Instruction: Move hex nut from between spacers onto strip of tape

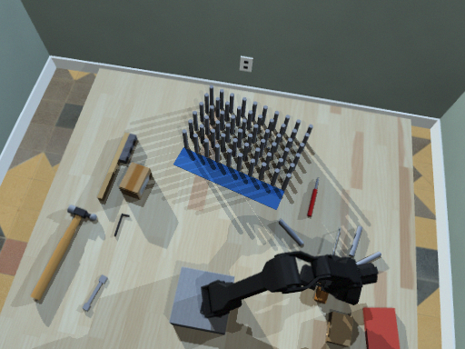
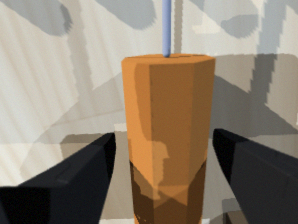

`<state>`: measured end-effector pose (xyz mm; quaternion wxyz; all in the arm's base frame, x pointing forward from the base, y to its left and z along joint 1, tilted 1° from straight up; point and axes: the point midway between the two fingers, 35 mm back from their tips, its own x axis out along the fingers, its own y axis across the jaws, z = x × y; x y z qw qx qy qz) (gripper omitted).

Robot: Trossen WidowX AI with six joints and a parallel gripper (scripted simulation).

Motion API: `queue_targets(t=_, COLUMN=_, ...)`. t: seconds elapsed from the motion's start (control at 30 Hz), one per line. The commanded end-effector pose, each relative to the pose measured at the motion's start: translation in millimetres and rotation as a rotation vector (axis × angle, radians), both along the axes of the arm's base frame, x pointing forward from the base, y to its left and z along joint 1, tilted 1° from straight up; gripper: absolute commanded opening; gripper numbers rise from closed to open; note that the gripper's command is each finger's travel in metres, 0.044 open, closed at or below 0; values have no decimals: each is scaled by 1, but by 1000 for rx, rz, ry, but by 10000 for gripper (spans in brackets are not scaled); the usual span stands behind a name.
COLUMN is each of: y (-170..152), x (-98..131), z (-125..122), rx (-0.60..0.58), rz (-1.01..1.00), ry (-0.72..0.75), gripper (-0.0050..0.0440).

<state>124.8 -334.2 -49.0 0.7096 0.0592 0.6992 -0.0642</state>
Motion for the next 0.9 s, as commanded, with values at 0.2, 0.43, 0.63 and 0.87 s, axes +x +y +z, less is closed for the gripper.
queue_targets(t=0.2, y=-11, x=3, z=71, rx=-53, rz=-3, ry=-21, gripper=280)
queue_targets(t=0.43, y=-9, x=2, z=86, rx=-53, rz=-3, ry=-21, gripper=304)
queue_targets(t=0.63, y=-5, x=1, z=79, rx=-32, rz=-3, ry=-13, gripper=400)
queue_targets(t=0.87, y=-5, x=1, z=79, rx=-32, rz=-3, ry=-13, gripper=400)
